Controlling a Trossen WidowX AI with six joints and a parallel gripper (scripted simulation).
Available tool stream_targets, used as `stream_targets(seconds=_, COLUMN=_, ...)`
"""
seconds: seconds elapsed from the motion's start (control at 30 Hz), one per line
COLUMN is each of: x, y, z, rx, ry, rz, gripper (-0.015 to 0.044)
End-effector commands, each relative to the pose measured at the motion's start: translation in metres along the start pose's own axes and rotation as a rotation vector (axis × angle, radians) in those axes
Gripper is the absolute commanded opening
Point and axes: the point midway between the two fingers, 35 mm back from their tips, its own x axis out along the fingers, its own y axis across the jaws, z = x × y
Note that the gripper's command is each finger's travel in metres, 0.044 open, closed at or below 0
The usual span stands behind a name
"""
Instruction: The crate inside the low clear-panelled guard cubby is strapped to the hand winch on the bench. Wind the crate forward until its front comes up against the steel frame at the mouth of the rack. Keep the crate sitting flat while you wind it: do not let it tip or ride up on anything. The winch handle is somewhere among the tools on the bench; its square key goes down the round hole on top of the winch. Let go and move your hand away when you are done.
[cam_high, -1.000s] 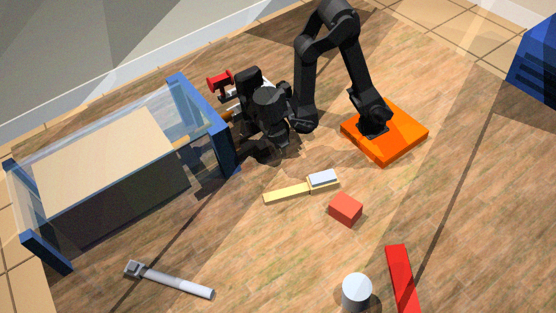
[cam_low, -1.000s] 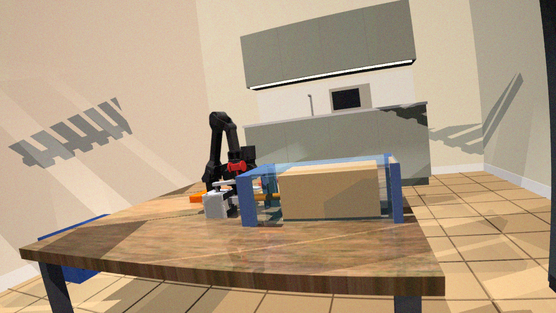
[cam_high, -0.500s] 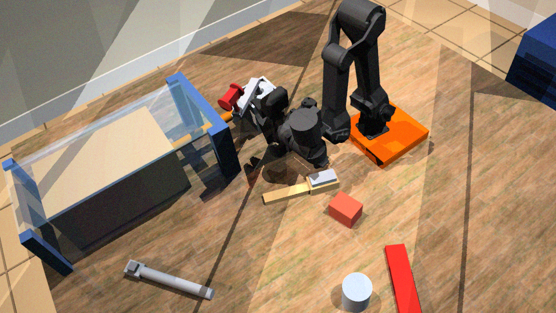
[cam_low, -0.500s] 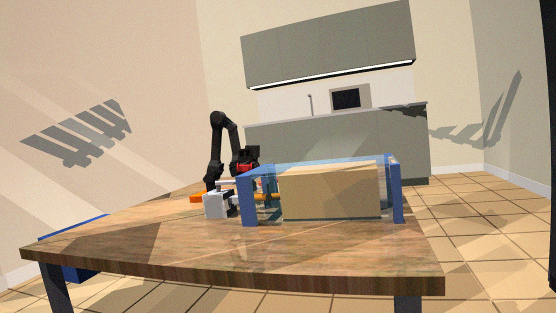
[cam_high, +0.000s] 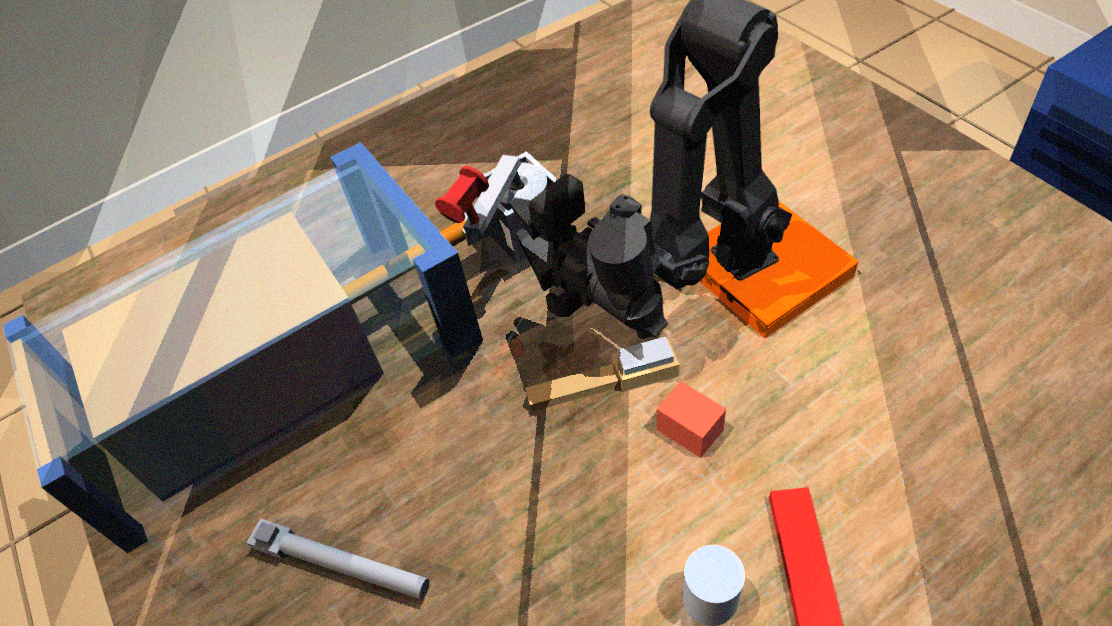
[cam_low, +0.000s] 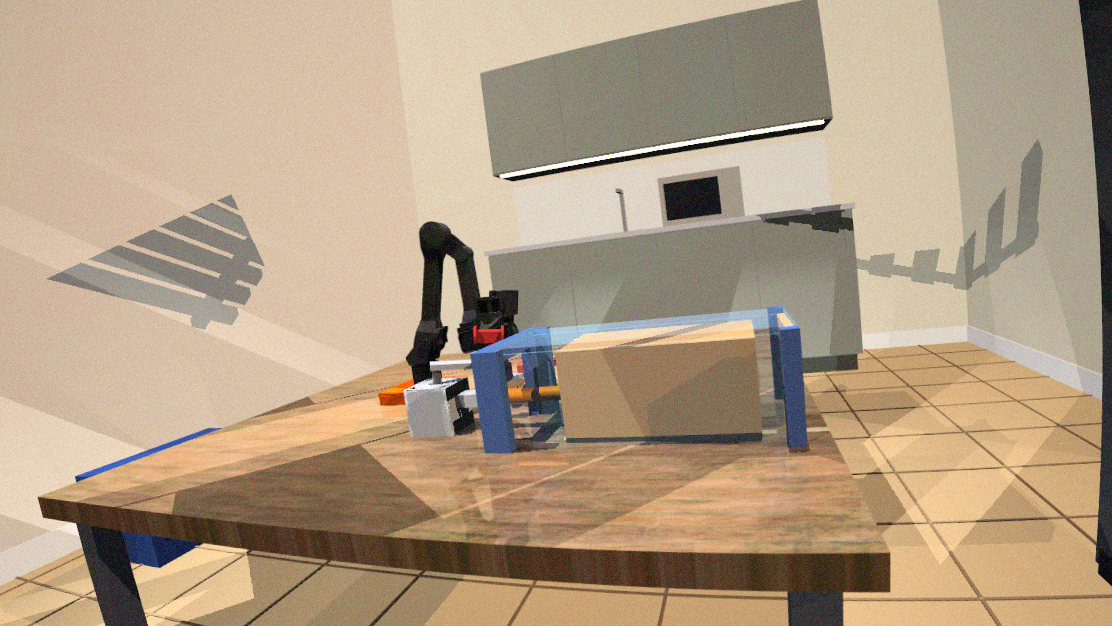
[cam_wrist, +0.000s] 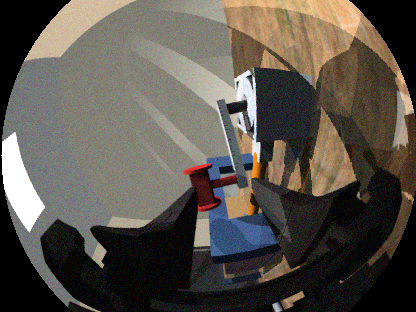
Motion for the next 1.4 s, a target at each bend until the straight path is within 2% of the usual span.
stream_targets(seconds=0.0, x=0.0, y=0.001, z=0.001, rx=0.007, ry=-0.005, rz=0.001, gripper=0.024)
stream_targets(seconds=0.17, x=0.0, y=0.015, z=-0.002, rx=0.007, ry=-0.004, rz=0.001, gripper=0.024)
stream_targets(seconds=0.47, x=0.0, y=0.1, z=0.002, rx=0.001, ry=0.0, rz=0.002, gripper=0.024)
stream_targets(seconds=1.23, x=0.0, y=0.097, z=0.001, rx=0.0, ry=0.001, rz=0.002, gripper=0.024)
stream_targets(seconds=1.37, x=0.02, y=0.106, z=-0.031, rx=-0.122, ry=0.057, rz=0.015, gripper=0.0345)
